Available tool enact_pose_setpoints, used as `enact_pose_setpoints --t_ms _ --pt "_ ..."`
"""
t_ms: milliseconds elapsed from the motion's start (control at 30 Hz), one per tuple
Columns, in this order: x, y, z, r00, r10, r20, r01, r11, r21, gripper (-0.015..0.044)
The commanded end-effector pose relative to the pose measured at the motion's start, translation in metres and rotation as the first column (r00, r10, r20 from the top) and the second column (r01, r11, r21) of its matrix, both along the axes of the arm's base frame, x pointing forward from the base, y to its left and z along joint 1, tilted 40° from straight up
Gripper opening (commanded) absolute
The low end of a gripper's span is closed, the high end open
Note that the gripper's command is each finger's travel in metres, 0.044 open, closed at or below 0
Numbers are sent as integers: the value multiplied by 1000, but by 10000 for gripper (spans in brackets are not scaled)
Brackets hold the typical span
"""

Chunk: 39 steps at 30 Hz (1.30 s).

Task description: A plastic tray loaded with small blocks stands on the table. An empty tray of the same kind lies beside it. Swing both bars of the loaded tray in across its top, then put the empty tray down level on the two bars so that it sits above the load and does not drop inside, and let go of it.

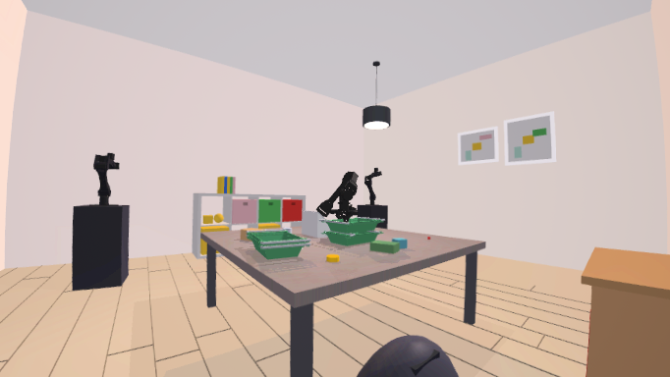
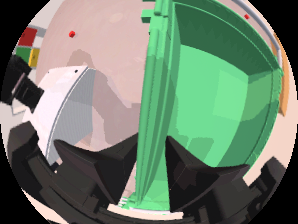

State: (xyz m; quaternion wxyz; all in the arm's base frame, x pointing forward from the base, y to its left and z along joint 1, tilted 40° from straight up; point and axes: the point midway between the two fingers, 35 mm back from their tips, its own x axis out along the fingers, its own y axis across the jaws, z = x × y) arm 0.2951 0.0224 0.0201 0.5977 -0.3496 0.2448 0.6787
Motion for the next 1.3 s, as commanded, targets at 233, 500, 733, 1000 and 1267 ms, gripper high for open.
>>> enact_pose_setpoints --t_ms 233,500,733,1000,1267 --pt "-3 1 -1 1000 1 -11 -1 1000 -1 279" --pt "-3 1 -1 1000 1 -11 -1 1000 -1 396" --pt "-1 1 -1 1000 2 -4 -2 1000 1 440" --pt "3 -12 13 1000 1 -5 -1 1000 -2 440" --pt "7 -43 48 1000 0 -9 0 1000 -6 440"
